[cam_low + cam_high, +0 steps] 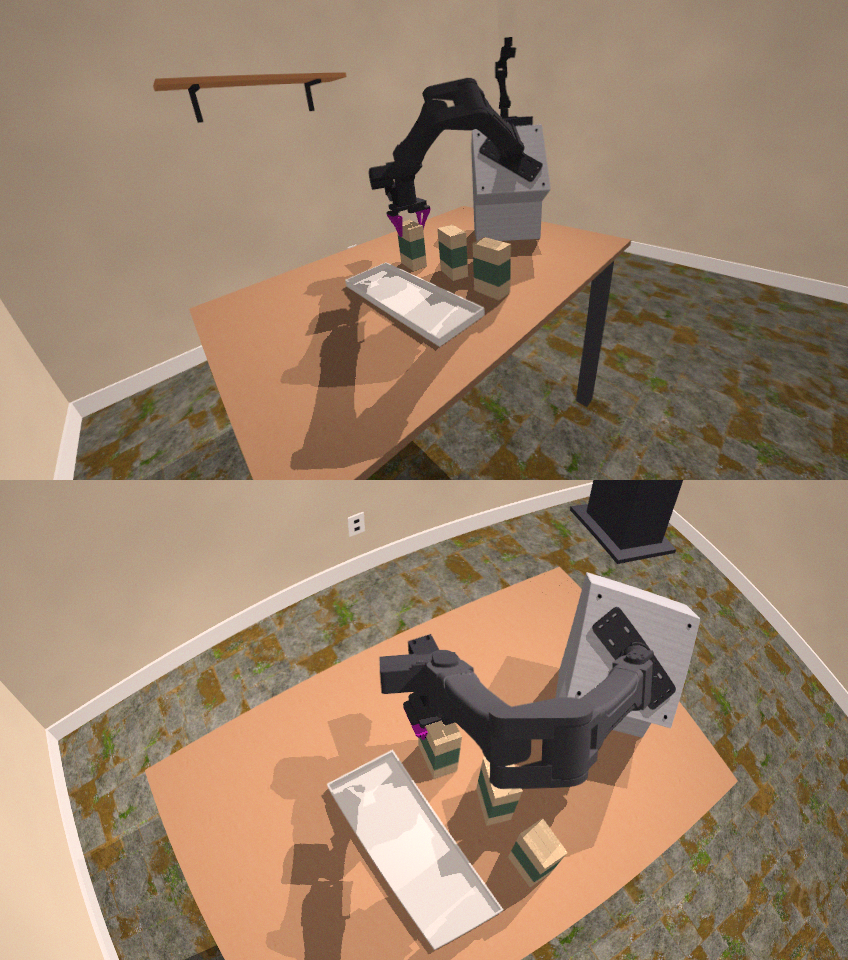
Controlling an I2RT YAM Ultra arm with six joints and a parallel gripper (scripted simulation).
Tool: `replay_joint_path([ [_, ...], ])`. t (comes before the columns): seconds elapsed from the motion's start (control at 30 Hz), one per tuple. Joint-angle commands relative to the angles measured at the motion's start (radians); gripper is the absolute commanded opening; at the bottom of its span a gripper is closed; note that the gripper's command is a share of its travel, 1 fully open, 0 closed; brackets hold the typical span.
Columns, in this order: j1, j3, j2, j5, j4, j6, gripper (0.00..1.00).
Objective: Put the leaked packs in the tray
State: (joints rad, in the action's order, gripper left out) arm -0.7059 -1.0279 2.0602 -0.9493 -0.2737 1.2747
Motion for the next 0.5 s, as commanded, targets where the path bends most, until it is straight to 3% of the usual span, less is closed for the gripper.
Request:
replay_joint_path([
  [0.0, -0.007, 0.022, 0.014, 0.016, 0.047, 0.027, 0.79],
  [0.47, -0.011, 0.025, 0.015, 0.018, 0.061, 0.035, 0.79],
])
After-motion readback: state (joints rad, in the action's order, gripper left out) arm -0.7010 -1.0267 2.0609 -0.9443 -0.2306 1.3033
